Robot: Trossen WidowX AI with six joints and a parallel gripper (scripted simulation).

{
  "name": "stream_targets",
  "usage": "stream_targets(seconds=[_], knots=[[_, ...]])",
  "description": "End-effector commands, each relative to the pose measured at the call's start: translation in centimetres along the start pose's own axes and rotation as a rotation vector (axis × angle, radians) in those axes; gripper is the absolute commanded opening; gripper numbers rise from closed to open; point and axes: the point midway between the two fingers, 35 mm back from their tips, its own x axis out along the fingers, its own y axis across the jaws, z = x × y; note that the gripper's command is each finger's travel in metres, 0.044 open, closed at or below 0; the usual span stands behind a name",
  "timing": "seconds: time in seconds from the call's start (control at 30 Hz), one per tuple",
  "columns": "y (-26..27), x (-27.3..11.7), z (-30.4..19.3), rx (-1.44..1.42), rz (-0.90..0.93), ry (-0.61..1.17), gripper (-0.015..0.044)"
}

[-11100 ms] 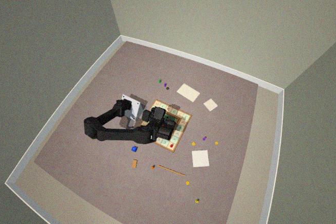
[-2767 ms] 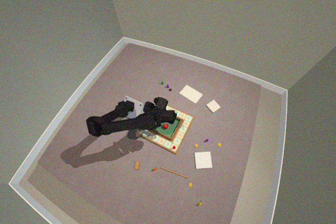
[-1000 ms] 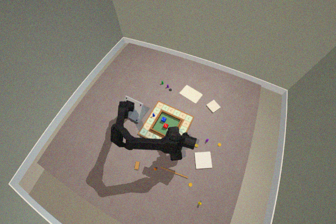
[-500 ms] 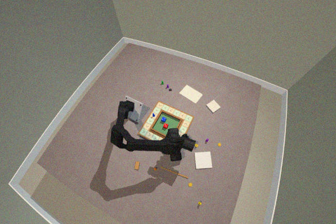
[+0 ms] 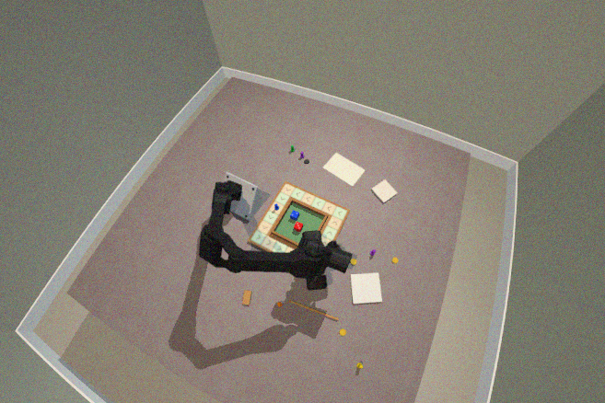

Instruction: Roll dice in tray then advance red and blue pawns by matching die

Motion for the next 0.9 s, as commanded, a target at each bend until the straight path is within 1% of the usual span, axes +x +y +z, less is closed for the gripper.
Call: stream_targets(seconds=[0.0, 0.33, 0.67, 0.77, 0.87], knots=[[0.0, -0.7, 0.1, -0.014, -0.002, 0.000, 0.0000], [0.1, -6.5, 0.6, -0.078, -0.003, -0.003, 0.0000], [0.5, -12.2, -0.1, -0.140, -0.013, 0.001, 0.0000], [0.7, -12.5, -0.1, -0.143, -0.014, 0.001, 0.0000], [2.3, -11.4, 1.4, -0.121, -0.011, 0.000, 0.0000]])
